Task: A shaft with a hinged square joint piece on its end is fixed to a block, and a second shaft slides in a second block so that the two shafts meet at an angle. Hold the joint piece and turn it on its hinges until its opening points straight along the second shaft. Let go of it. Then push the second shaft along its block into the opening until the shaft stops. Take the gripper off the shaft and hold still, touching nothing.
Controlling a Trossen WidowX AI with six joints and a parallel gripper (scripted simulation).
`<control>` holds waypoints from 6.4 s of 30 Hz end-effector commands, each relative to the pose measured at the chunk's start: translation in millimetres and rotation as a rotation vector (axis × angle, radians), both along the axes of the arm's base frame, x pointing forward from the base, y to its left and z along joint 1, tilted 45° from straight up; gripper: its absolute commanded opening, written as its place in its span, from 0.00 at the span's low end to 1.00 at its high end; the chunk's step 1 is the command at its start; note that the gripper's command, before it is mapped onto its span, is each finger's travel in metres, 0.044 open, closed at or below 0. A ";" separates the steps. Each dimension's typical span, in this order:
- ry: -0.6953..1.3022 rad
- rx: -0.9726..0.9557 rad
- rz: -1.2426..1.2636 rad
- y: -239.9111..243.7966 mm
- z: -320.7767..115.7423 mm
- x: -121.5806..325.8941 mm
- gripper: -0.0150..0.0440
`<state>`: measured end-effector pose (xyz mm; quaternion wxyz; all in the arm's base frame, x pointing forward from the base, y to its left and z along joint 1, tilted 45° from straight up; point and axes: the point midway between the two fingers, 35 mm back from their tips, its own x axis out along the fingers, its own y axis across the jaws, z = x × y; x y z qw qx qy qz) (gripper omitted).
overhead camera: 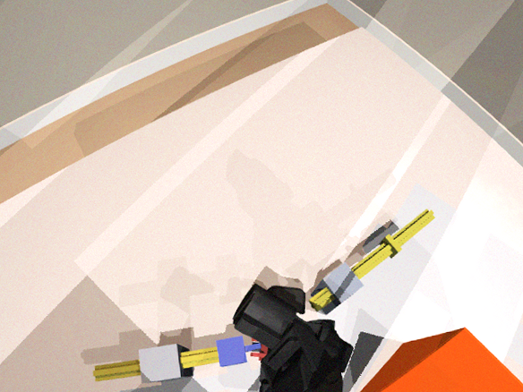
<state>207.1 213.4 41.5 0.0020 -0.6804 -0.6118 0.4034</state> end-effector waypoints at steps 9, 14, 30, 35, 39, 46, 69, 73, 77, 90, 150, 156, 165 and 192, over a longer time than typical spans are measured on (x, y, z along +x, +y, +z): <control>0.006 -0.005 -0.004 -0.7 -1.6 -0.9 0.56; 0.000 0.000 0.000 0.0 0.0 0.0 0.50; -0.002 -0.002 0.003 -0.1 -0.1 0.1 0.25; -0.038 -0.032 0.076 -2.2 -0.5 2.0 0.25; -0.072 -0.060 0.142 -4.1 -0.5 3.7 0.25; -0.132 -0.107 0.244 -6.9 -0.4 6.6 0.25; -0.363 -0.274 0.536 -13.6 1.2 17.9 0.25; -0.408 -0.305 0.579 -14.4 1.7 20.0 0.25; -0.418 -0.311 0.588 -14.7 1.6 20.3 0.25; -0.427 -0.317 0.594 -14.9 1.7 20.7 0.25; -0.427 -0.317 0.594 -14.9 1.7 20.7 0.25; -0.427 -0.317 0.594 -14.9 1.7 20.7 0.25; -0.427 -0.317 0.594 -14.9 1.7 20.7 0.25; -0.427 -0.317 0.594 -14.9 1.7 20.7 0.25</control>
